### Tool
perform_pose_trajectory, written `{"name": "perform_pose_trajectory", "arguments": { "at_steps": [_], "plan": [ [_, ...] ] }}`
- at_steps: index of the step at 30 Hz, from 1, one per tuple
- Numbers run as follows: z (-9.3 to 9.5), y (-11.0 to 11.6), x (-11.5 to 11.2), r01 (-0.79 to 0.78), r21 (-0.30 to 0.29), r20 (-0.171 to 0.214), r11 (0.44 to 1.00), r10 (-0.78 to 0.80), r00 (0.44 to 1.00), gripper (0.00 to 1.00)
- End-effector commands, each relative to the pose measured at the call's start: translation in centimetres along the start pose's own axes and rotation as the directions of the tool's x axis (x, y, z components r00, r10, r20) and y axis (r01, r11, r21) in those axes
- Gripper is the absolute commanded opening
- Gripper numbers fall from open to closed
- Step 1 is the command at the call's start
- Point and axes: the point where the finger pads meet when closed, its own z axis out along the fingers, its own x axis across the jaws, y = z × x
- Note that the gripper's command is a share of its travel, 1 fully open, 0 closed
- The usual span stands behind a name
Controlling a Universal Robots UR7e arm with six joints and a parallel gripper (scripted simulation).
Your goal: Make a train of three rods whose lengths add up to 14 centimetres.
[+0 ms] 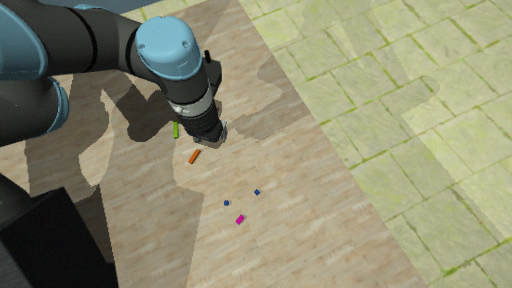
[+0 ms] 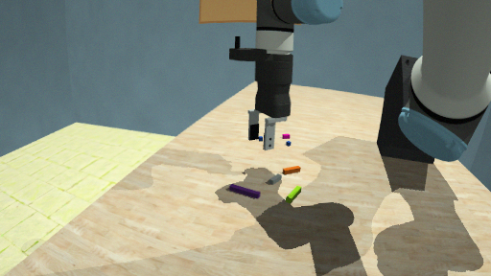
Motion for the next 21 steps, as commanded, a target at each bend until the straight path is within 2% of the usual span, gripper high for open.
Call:
{"name": "perform_pose_trajectory", "arguments": {
  "at_steps": [1, 13, 21],
  "plan": [
    [0.0, -0.1, -0.1, 0.026, 0.000, -0.001, 1.000, -0.026, 1.000, 1.00],
    [0.0, -0.3, -0.7, 0.176, 0.000, -0.001, 0.984, -0.176, 0.984, 1.00],
    [0.0, -0.6, -1.5, 0.388, -0.001, -0.001, 0.922, -0.388, 0.922, 1.00]
  ]
}}
